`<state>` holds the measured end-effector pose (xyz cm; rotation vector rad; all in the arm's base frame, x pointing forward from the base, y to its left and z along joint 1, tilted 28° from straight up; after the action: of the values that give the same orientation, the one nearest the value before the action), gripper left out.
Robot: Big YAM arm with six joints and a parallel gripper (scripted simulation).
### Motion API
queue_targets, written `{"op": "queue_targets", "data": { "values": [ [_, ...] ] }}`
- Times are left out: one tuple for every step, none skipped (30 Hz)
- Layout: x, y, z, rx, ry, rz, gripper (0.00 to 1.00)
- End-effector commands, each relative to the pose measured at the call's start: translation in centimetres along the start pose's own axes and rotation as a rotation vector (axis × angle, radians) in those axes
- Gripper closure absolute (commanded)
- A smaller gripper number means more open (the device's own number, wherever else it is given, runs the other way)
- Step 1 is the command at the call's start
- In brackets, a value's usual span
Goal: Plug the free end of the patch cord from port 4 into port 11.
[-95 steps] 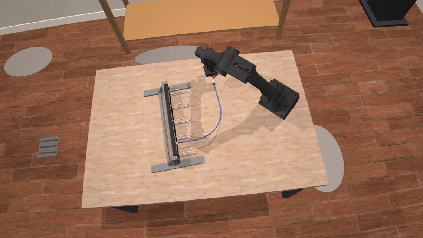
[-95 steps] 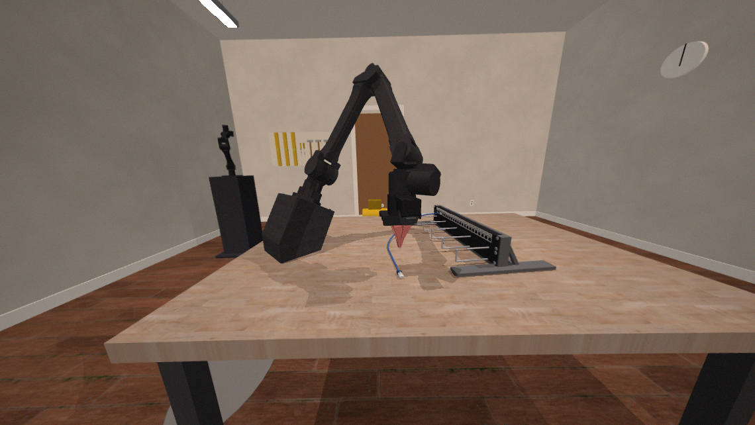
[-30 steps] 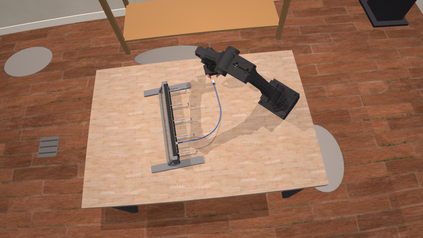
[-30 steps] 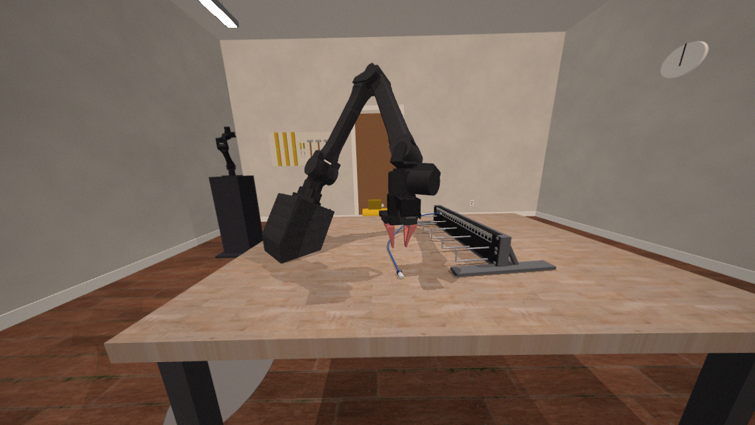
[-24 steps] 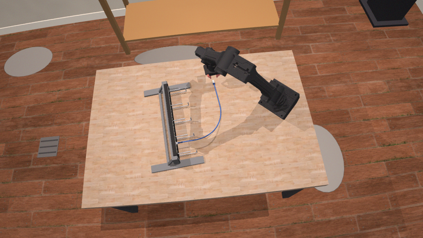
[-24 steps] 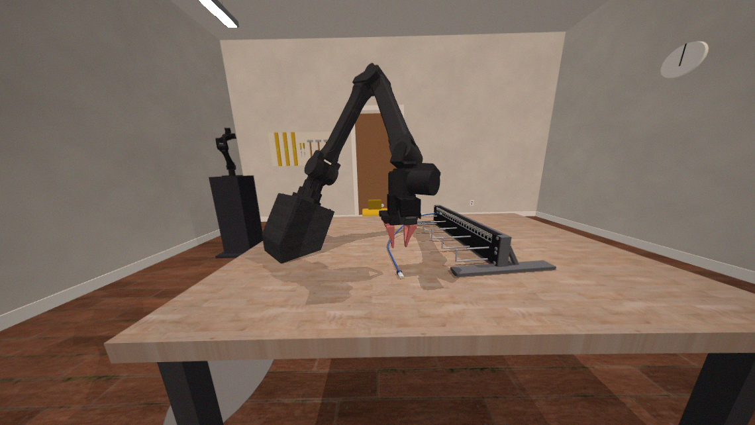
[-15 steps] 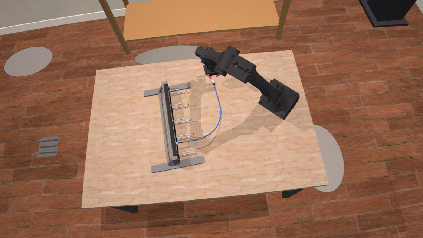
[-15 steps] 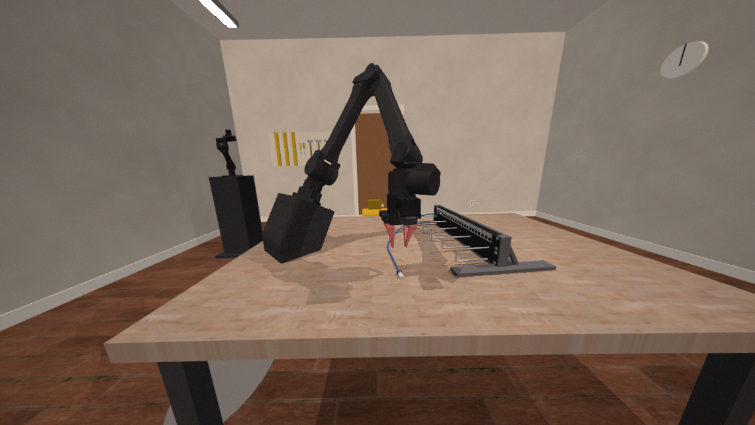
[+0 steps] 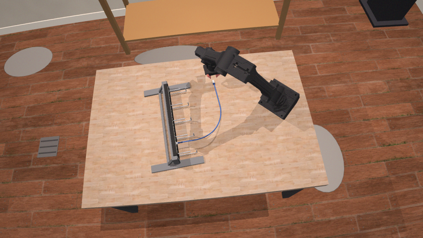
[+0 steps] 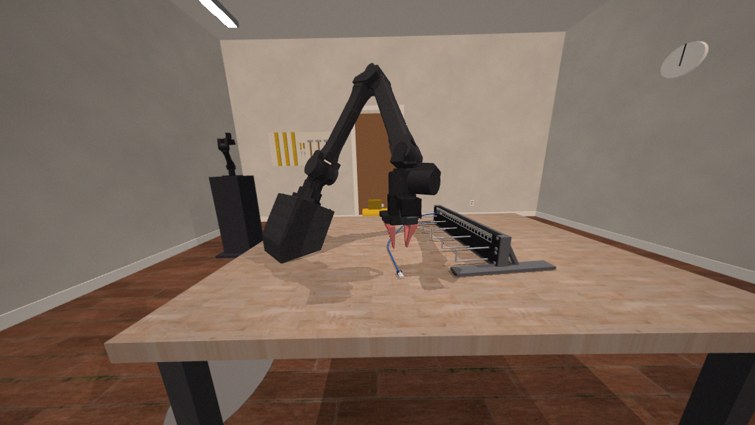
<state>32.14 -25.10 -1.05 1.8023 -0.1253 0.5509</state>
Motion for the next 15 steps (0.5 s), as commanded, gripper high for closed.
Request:
{"op": "queue_targets", "data": {
  "values": [
    [-0.1, -0.5, 0.0, 0.002, 0.011, 0.001, 0.64],
    [-0.1, -0.7, 0.0, 0.003, 0.011, 0.001, 0.64],
    [-0.1, -0.9, -0.1, 0.004, 0.010, 0.000, 0.64],
    [0.0, -1.0, -0.1, 0.005, 0.009, 0.000, 0.64],
    [0.0, -1.2, -0.1, 0.005, 0.008, 0.000, 0.64],
    [0.0, -1.4, -0.2, 0.006, 0.007, -0.001, 0.64],
    [0.0, -1.6, -0.2, 0.006, 0.006, -0.001, 0.64],
    [0.0, -1.8, -0.2, 0.007, 0.005, -0.001, 0.64],
    [0.0, -2.0, -0.2, 0.007, 0.005, -0.001, 0.64],
    [0.0, -2.2, -0.2, 0.007, 0.004, -0.001, 0.64],
    [0.1, -2.4, -0.2, 0.007, 0.004, -0.001, 0.64],
    [0.1, -2.6, -0.2, 0.006, 0.004, -0.001, 0.64],
    [0.1, -2.8, -0.2, 0.006, 0.004, -0.001, 0.64],
    [0.1, -3.0, -0.2, 0.006, 0.004, -0.001, 0.64],
    [0.1, -3.2, -0.2, 0.006, 0.004, -0.001, 0.64]
  ]
}}
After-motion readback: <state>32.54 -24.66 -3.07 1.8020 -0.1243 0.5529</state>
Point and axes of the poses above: the point where the finger pads meet when closed, its own y axis back along the fingers, its own x axis across the jaws, z = x × y, the point moved 4 cm from there along y, back along the fingers, and after that the axes turned 12 degrees about y, right-handed, at the moved point
